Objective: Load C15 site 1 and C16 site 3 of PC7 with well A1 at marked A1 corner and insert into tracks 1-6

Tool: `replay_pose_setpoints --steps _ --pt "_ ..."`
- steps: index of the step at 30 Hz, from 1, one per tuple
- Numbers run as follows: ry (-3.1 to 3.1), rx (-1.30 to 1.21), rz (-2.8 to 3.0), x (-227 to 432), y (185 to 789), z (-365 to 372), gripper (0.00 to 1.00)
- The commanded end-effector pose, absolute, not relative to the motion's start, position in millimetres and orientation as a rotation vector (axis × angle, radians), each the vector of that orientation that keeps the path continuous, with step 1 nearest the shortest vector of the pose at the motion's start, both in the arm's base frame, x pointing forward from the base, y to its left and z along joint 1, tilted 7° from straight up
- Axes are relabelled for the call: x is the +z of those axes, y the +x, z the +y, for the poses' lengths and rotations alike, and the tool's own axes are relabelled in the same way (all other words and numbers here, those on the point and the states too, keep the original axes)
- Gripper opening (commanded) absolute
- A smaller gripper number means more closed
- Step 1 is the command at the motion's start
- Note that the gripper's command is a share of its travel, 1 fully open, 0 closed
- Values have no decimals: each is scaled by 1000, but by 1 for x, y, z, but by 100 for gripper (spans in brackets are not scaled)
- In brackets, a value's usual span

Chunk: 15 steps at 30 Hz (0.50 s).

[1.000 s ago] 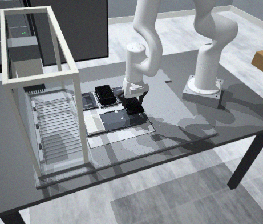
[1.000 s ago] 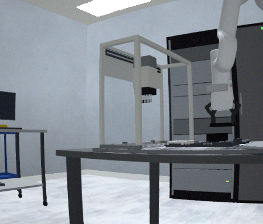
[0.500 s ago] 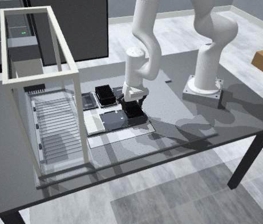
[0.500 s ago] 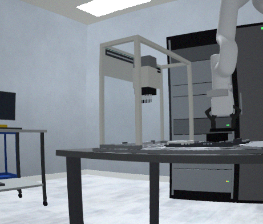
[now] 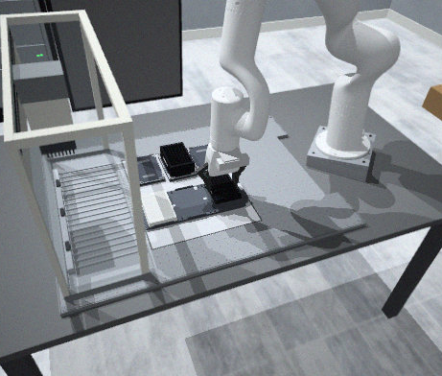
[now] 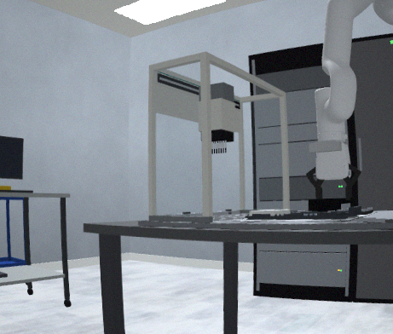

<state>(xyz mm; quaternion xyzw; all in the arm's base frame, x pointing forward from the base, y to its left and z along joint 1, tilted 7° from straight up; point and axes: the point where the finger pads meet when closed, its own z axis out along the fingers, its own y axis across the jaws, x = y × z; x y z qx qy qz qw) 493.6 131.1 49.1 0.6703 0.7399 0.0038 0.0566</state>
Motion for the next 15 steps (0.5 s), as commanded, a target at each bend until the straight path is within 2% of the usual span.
replay_pose_setpoints --steps 1,15 --pt "2032 14 2243 43 495 131 0" --pt "2032 14 2243 34 496 130 0"
